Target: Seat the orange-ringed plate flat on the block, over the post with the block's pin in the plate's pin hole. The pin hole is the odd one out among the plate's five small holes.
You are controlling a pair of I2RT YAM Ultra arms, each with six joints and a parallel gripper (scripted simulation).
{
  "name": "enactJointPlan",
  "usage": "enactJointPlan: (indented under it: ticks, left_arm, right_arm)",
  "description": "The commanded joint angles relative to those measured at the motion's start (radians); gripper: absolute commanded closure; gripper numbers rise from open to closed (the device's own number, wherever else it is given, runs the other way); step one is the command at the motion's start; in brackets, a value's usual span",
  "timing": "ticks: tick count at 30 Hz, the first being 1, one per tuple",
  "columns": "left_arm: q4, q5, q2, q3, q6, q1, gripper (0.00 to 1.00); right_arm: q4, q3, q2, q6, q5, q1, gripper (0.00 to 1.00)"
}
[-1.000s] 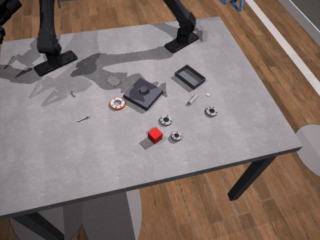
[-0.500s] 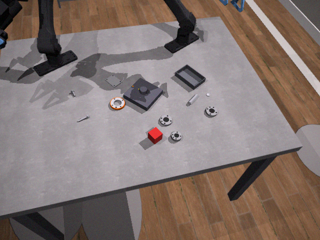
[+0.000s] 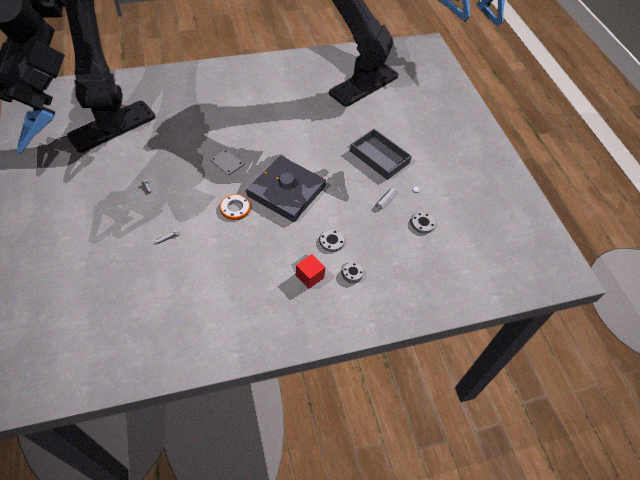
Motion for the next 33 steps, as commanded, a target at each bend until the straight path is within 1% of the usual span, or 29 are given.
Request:
enactJointPlan:
  ticks: [1,2,3,4,9,11,13,14,15,19,20,21,23,26,28,29,30,33]
  left_arm:
    - [0.106,-0.090,0.033,-0.016,-0.017,-0.042,0.00]
    - [0.131,-0.113,0.035,-0.003,-0.024,-0.055,0.00]
    - [0.149,-0.135,0.034,-0.029,-0.024,-0.068,0.00]
    - [0.173,-0.156,0.035,-0.011,-0.031,-0.081,0.00]
    - [0.277,-0.266,0.063,-0.032,-0.043,-0.149,0.00]
    - [0.277,-0.266,0.063,-0.032,-0.043,-0.149,0.00]
    - [0.324,-0.312,0.046,-0.008,-0.051,-0.177,0.00]
    - [0.342,-0.335,0.081,-0.035,-0.049,-0.191,0.00]
    - [0.359,-0.356,0.085,-0.053,-0.049,-0.204,0.00]
    - [0.446,-0.441,0.093,-0.032,-0.064,-0.256,0.00]
    - [0.464,-0.463,0.094,-0.055,-0.064,-0.269,0.00]
    - [0.487,-0.483,0.096,-0.033,-0.070,-0.281,0.00]
    - [0.528,-0.528,0.111,-0.054,-0.072,-0.309,0.00]
    - [0.592,-0.595,0.123,-0.054,-0.081,-0.349,0.00]
    - [0.592,-0.595,0.123,-0.054,-0.081,-0.349,0.00]
    - [0.621,-0.624,0.110,-0.039,-0.085,-0.365,0.00]
    - [0.638,-0.644,0.135,-0.060,-0.082,-0.377,0.00]
    - [0.701,-0.708,0.144,-0.058,-0.091,-0.417,0.00]
  right_arm:
    - [-0.066,0.059,0.070,-0.108,-0.083,0.052,0.20]
    - [-0.084,0.071,0.093,-0.135,-0.102,0.068,0.20]
    - [-0.099,0.082,0.116,-0.160,-0.119,0.085,0.20]
    - [-0.113,0.095,0.139,-0.185,-0.135,0.101,0.20]
    - [-0.192,0.162,0.263,-0.304,-0.218,0.183,0.20]
    - [-0.192,0.162,0.263,-0.304,-0.218,0.183,0.20]
    - [-0.228,0.203,0.326,-0.350,-0.247,0.216,0.20]
    - [-0.243,0.213,0.349,-0.374,-0.264,0.232,0.20]
    - [-0.257,0.224,0.371,-0.398,-0.280,0.248,0.20]
    - [-0.320,0.268,0.465,-0.495,-0.351,0.315,0.20]
    - [-0.334,0.280,0.490,-0.519,-0.368,0.332,0.20]
    - [-0.349,0.293,0.515,-0.543,-0.384,0.349,0.20]
    - [-0.381,0.317,0.566,-0.592,-0.418,0.383,0.20]
    - [-0.429,0.355,0.642,-0.665,-0.469,0.434,0.20]
    - [-0.429,0.355,0.642,-0.665,-0.469,0.434,0.20]
    - [-0.454,0.384,0.684,-0.693,-0.486,0.454,0.20]
    - [-0.466,0.394,0.706,-0.714,-0.499,0.470,0.20]
    - [-0.511,0.425,0.776,-0.790,-0.553,0.522,0.20]
